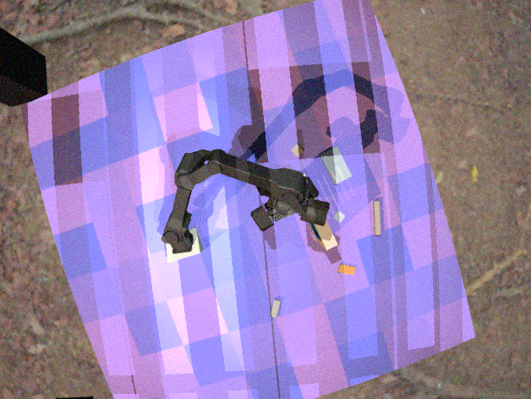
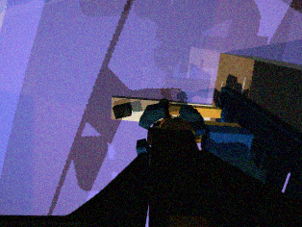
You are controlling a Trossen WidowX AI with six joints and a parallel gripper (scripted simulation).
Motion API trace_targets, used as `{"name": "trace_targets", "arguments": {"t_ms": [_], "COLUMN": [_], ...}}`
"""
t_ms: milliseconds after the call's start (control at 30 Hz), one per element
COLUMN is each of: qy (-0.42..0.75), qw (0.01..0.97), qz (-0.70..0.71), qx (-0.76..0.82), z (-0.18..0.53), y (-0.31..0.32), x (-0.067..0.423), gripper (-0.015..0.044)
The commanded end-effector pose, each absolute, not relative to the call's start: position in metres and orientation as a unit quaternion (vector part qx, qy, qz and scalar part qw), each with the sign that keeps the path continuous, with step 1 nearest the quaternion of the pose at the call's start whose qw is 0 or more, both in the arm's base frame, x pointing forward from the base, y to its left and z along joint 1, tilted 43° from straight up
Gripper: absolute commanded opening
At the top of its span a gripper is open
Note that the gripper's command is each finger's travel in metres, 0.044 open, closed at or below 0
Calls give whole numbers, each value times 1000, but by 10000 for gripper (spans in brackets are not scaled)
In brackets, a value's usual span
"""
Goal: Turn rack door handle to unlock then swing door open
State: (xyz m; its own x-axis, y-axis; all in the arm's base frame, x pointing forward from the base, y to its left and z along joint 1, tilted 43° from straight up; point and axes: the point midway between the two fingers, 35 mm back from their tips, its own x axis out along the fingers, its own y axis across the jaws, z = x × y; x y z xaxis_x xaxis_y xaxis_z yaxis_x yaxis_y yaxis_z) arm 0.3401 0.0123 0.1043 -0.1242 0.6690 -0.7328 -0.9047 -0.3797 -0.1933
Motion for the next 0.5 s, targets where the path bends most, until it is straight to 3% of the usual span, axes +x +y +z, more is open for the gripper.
{"name": "trace_targets", "arguments": {"t_ms": [0, 467], "qy": [83, 71], "qw": [497, 489], "qz": [745, 746], "qx": [-437, -445], "z": [104, 104], "y": [13, 13], "x": [341, 341], "gripper": [17, 17]}}
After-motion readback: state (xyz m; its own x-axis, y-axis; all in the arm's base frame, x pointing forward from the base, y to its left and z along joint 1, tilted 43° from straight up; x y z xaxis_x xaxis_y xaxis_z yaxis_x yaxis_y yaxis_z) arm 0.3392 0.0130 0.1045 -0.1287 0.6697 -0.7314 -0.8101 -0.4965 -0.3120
